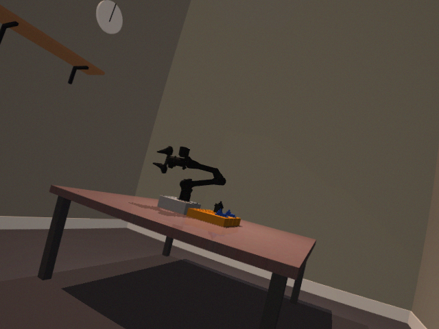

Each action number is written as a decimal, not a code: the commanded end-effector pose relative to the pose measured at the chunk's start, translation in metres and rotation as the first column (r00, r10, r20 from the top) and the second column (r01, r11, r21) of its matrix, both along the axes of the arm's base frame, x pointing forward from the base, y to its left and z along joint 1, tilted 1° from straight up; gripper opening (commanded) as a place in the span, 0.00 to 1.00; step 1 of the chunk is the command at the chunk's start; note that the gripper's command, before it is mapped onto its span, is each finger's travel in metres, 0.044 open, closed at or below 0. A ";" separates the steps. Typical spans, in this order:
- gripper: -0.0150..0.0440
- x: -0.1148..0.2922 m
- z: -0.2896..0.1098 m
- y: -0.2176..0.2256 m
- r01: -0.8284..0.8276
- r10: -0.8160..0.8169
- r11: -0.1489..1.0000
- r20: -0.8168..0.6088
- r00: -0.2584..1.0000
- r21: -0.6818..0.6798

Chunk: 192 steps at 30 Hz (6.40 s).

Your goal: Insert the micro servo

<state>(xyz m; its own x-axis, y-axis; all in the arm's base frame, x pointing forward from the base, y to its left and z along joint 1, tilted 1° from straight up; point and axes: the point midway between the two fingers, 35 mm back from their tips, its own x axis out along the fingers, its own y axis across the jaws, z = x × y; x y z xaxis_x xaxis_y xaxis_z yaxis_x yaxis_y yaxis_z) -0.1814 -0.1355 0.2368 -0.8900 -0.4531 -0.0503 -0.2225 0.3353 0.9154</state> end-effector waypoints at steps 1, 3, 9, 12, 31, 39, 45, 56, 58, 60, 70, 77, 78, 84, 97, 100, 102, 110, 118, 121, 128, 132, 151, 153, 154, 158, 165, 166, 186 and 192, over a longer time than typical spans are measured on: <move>1.00 0.006 -0.003 -0.012 -0.063 0.064 0.994 -0.012 0.998 0.084; 1.00 0.010 -0.004 -0.018 -0.095 0.099 0.987 -0.021 0.995 0.132; 1.00 0.022 -0.008 -0.035 -0.190 0.208 0.944 -0.042 0.977 0.269; 1.00 0.029 -0.010 -0.043 -0.229 0.259 0.916 -0.051 0.964 0.330; 1.00 0.075 -0.022 -0.082 -0.404 0.574 0.653 -0.071 0.816 0.641; 1.00 0.100 -0.028 -0.095 -0.417 0.712 0.484 -0.069 0.699 0.769; 1.00 0.120 -0.033 -0.103 -0.396 0.804 0.354 -0.059 0.592 0.847; 1.00 0.158 -0.041 -0.113 -0.289 0.930 0.132 -0.018 0.366 0.948; 1.00 0.165 -0.042 -0.114 -0.260 0.947 0.096 -0.008 0.321 0.961; 1.00 0.172 -0.044 -0.115 -0.229 0.961 0.062 0.003 0.275 0.972; 1.00 0.207 -0.051 -0.115 -0.045 0.997 -0.071 0.073 0.039 0.996; 1.00 0.232 -0.057 -0.113 0.100 0.983 -0.119 0.132 -0.124 0.988; 1.00 0.235 -0.057 -0.112 0.122 0.979 -0.123 0.141 -0.148 0.985; 1.00 0.256 -0.062 -0.107 0.251 0.938 -0.128 0.199 -0.283 0.959; 1.00 0.299 -0.071 -0.090 0.498 0.778 -0.036 0.337 -0.530 0.866; 1.00 0.309 -0.074 -0.085 0.543 0.730 0.002 0.370 -0.575 0.840; 1.00 0.315 -0.075 -0.081 0.571 0.695 0.032 0.393 -0.603 0.820; 1.00 0.338 -0.081 -0.065 0.648 0.546 0.165 0.478 -0.688 0.744; 1.00 0.359 -0.086 -0.046 0.679 0.380 0.326 0.566 -0.731 0.658; 1.00 0.366 -0.088 -0.038 0.676 0.317 0.389 0.598 -0.736 0.626; 1.00 0.381 -0.093 -0.019 0.637 0.170 0.538 0.669 -0.723 0.552; 1.00 0.389 -0.095 -0.007 0.595 0.087 0.620 0.708 -0.701 0.512; 1.00 0.416 -0.107 0.053 0.239 -0.219 0.900 0.851 -0.478 0.366; 1.00 0.417 -0.108 0.059 0.188 -0.243 0.916 0.863 -0.444 0.355; 1.00 0.418 -0.108 0.063 0.162 -0.254 0.923 0.868 -0.426 0.349; 1.00 0.421 -0.111 0.076 0.058 -0.291 0.942 0.888 -0.356 0.331; 1.00 0.424 -0.114 0.100 -0.135 -0.333 0.941 0.917 -0.221 0.309; 1.00 0.424 -0.115 0.103 -0.160 -0.335 0.938 0.920 -0.203 0.307; 1.00 0.419 -0.124 0.171 -0.656 -0.281 0.682 0.944 0.173 0.323; 1.00 0.413 -0.126 0.191 -0.760 -0.224 0.549 0.938 0.266 0.346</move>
<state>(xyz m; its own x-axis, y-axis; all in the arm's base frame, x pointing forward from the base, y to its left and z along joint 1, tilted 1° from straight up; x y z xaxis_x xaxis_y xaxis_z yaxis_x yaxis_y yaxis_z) 0.2345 0.0467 0.1126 0.1632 -0.0186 -0.9864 -0.8932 -0.4274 -0.1397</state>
